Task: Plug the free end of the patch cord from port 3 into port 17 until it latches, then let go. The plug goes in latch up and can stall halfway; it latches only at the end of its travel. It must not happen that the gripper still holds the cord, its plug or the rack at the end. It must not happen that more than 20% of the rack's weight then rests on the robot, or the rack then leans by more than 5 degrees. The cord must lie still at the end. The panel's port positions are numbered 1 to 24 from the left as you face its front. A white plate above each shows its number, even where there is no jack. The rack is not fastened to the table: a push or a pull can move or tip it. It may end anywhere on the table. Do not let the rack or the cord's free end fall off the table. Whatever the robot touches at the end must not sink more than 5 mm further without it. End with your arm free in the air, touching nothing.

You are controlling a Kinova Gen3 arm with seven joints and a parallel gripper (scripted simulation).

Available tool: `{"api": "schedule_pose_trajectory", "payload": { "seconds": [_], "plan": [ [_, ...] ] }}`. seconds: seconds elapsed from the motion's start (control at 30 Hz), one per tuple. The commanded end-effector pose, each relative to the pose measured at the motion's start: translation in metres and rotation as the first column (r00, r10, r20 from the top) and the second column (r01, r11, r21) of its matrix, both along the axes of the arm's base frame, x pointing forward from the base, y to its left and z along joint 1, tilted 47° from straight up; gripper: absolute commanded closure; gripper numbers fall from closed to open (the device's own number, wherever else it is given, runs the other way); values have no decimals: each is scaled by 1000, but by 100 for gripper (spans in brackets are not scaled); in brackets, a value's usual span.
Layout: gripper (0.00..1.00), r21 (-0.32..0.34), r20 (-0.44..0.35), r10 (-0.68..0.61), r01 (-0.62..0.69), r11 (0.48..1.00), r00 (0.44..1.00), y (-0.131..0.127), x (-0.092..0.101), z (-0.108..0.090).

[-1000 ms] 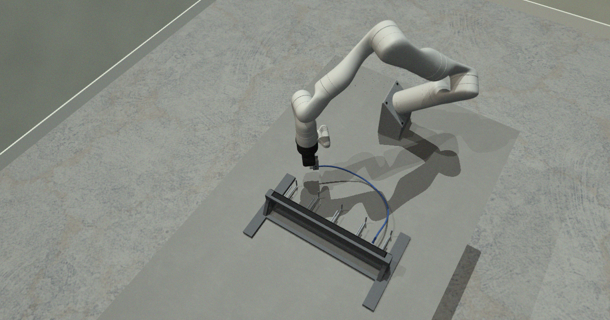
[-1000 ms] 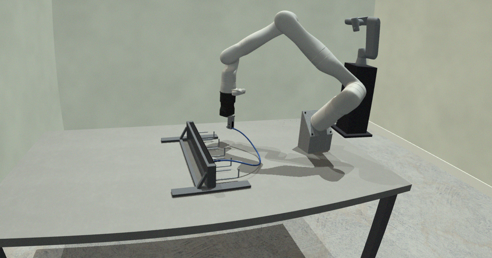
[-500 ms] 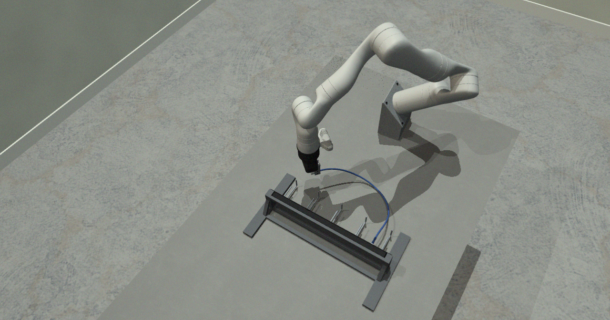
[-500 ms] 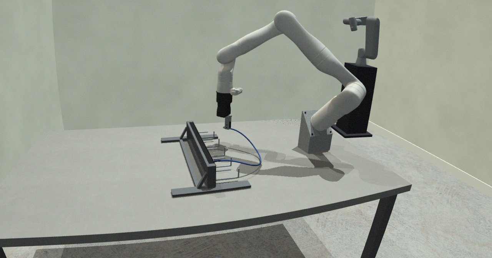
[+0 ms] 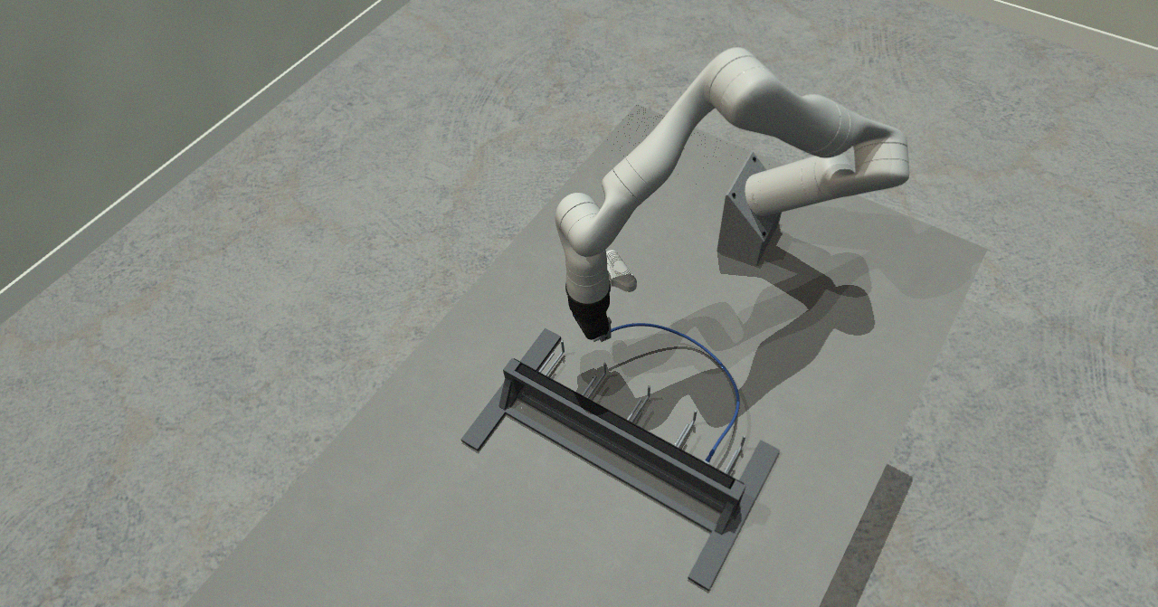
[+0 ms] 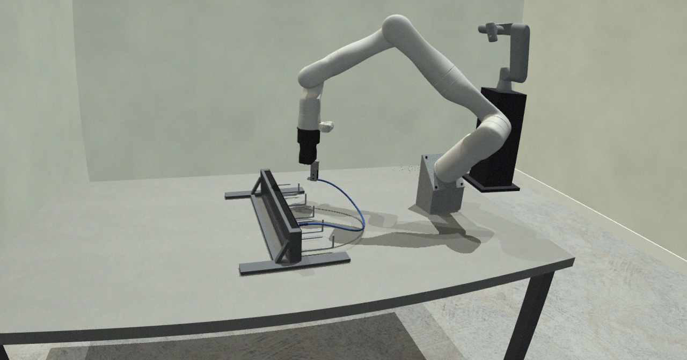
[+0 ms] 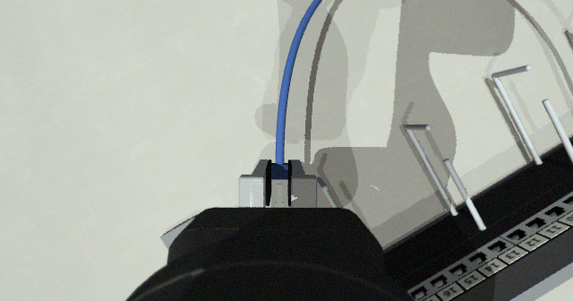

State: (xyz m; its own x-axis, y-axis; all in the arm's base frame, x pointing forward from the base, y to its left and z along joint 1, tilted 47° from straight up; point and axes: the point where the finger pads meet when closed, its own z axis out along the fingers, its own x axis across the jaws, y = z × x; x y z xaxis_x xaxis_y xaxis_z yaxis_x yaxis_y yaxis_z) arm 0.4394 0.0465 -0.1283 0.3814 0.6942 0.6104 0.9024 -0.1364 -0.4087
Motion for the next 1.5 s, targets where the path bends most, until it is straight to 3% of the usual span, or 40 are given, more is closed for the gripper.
{"api": "schedule_pose_trajectory", "payload": {
  "seconds": [0.0, 0.77, 1.47],
  "plan": [
    [100, 5, 43, 42, -43, 999, 998, 2, 6, 5],
    [100, 30, 215, 196, -208, 978, 957, 17, 29, 24],
    [100, 31, 308, 272, -296, 955, 912, 25, 41, 34]
  ]
}}
